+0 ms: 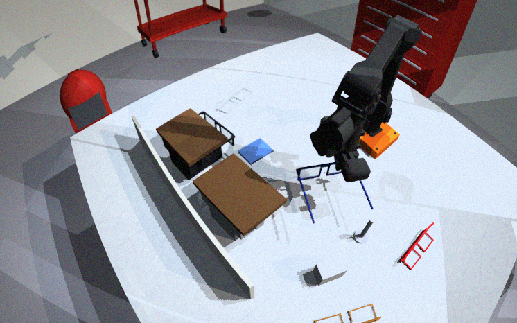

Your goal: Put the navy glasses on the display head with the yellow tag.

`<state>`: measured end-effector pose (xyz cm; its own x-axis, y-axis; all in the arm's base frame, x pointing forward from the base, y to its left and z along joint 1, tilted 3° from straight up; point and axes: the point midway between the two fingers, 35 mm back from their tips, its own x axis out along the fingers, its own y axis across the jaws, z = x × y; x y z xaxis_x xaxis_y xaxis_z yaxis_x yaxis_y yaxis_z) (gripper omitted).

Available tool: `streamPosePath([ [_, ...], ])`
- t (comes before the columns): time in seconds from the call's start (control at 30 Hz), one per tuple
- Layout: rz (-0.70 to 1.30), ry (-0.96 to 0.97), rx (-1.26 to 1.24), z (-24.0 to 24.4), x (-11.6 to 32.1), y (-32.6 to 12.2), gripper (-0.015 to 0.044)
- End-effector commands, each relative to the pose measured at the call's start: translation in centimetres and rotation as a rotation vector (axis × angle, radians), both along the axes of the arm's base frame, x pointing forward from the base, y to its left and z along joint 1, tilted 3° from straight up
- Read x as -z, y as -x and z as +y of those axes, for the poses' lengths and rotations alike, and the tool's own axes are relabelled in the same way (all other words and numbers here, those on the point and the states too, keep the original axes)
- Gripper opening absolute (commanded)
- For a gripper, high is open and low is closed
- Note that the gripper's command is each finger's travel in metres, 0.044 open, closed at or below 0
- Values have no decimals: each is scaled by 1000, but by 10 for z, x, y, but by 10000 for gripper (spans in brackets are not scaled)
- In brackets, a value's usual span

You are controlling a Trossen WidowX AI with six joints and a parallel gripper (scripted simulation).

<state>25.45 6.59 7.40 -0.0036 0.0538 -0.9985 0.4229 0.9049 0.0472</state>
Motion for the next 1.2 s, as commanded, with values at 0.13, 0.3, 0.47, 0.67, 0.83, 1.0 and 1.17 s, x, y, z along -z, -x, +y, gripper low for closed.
streamPosePath([
  [0.13,4,4,2,0,9,1,0],
  [0.3,4,4,2,0,13,2,0],
  [0.47,4,4,2,0,17,2,0],
  [0.67,4,4,2,0,22,2,0],
  [0.83,4,4,2,0,26,3,0],
  [1.0,4,4,2,0,30,3,0],
  [1.17,4,4,2,0,34,4,0],
])
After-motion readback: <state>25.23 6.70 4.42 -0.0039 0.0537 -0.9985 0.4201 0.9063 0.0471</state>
